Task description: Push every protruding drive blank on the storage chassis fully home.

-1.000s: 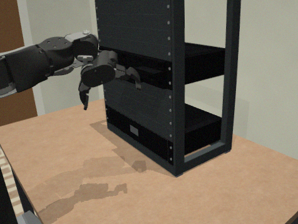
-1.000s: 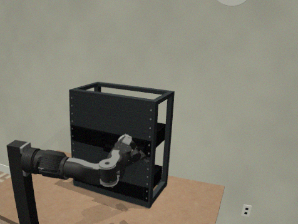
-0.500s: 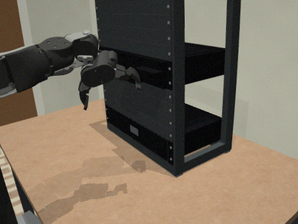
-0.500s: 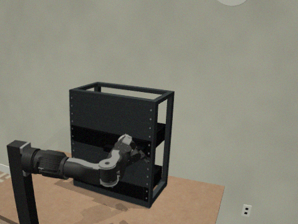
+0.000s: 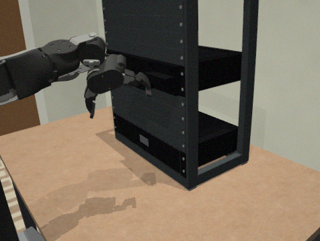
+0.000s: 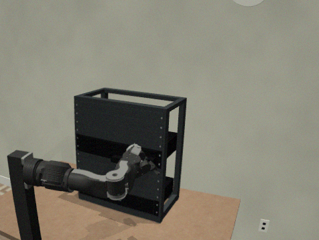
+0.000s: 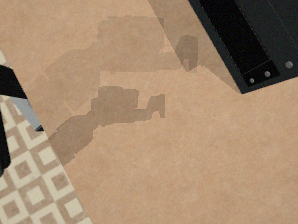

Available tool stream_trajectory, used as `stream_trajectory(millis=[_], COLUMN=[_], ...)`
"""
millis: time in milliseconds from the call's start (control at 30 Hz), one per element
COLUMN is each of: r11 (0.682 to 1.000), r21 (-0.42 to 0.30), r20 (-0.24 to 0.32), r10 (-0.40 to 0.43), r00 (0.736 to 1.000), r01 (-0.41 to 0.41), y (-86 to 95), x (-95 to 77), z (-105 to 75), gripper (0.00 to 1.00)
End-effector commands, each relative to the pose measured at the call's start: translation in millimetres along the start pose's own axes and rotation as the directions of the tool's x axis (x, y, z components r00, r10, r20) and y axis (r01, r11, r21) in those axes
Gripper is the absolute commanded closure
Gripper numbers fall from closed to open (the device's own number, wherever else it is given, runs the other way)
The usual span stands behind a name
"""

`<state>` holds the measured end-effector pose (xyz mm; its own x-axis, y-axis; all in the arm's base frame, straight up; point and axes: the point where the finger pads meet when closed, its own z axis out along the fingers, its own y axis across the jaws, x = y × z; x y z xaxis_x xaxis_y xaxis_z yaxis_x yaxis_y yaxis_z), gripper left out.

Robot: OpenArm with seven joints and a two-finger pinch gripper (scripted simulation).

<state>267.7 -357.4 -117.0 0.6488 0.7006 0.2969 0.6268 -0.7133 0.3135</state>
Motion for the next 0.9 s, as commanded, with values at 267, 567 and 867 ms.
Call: stream_trajectory(millis=[267,567,867], r11=[1.0,0.999,0.995], r21=[-0.002,0.012,0.029], r20=[-0.002,0.002,0.007], r10=[-0.003,-0.034,-0.094], r00=[1.0,0.999,0.996], r01=[0.003,0.034,0.094], y=[0.4,-3.8,-10.3], x=[0.5,2.4,5.9], z=[-0.6,3.3,9.9], gripper=[0.0,0.0,0.0])
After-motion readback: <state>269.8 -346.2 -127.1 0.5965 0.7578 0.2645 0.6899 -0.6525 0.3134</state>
